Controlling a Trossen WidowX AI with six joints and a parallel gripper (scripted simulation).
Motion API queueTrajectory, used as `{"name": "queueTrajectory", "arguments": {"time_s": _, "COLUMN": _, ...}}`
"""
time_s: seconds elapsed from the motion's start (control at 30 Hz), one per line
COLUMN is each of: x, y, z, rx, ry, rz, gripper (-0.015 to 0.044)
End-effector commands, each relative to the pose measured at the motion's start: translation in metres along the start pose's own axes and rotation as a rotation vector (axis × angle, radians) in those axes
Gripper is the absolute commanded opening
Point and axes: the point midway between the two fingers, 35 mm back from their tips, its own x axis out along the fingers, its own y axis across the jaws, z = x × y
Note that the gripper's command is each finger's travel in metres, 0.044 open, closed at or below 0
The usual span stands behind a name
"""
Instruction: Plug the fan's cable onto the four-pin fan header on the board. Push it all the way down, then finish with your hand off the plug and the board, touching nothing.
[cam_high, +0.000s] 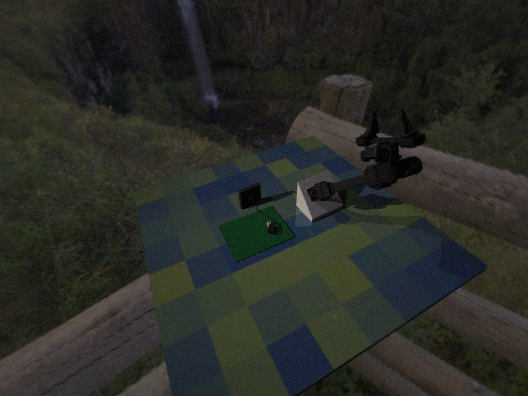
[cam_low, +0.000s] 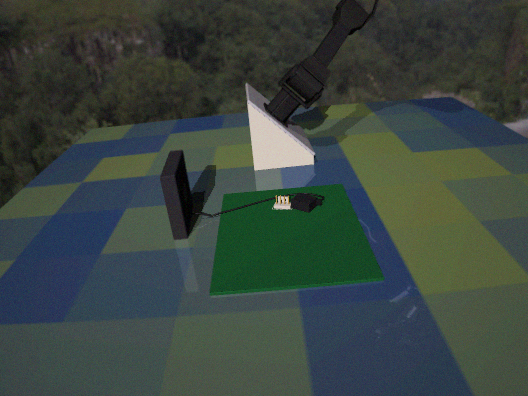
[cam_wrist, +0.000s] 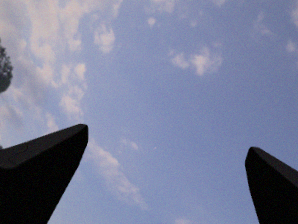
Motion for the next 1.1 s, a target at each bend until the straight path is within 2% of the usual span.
{"name": "queueTrajectory", "arguments": {"time_s": 0.0, "x": 0.000, "y": 0.000, "z": 0.000, "rx": 0.000, "ry": 0.000, "rz": 0.000, "gripper": 0.0426}}
{"name": "queueTrajectory", "arguments": {"time_s": 0.1, "x": 0.000, "y": 0.000, "z": 0.000, "rx": 0.000, "ry": 0.000, "rz": 0.000, "gripper": 0.0440}}
{"name": "queueTrajectory", "arguments": {"time_s": 0.23, "x": -0.001, "y": 0.000, "z": 0.014, "rx": 0.027, "ry": -0.035, "rz": -0.033, "gripper": 0.0335}}
{"name": "queueTrajectory", "arguments": {"time_s": 0.4, "x": -0.004, "y": 0.004, "z": 0.072, "rx": -0.068, "ry": -0.158, "rz": -0.105, "gripper": 0.0210}}
{"name": "queueTrajectory", "arguments": {"time_s": 0.73, "x": -0.032, "y": 0.061, "z": 0.213, "rx": -0.269, "ry": -0.554, "rz": -0.153, "gripper": 0.0210}}
{"name": "queueTrajectory", "arguments": {"time_s": 1.07, "x": -0.088, "y": 0.173, "z": 0.314, "rx": -0.417, "ry": -0.992, "rz": 0.027, "gripper": 0.0210}}
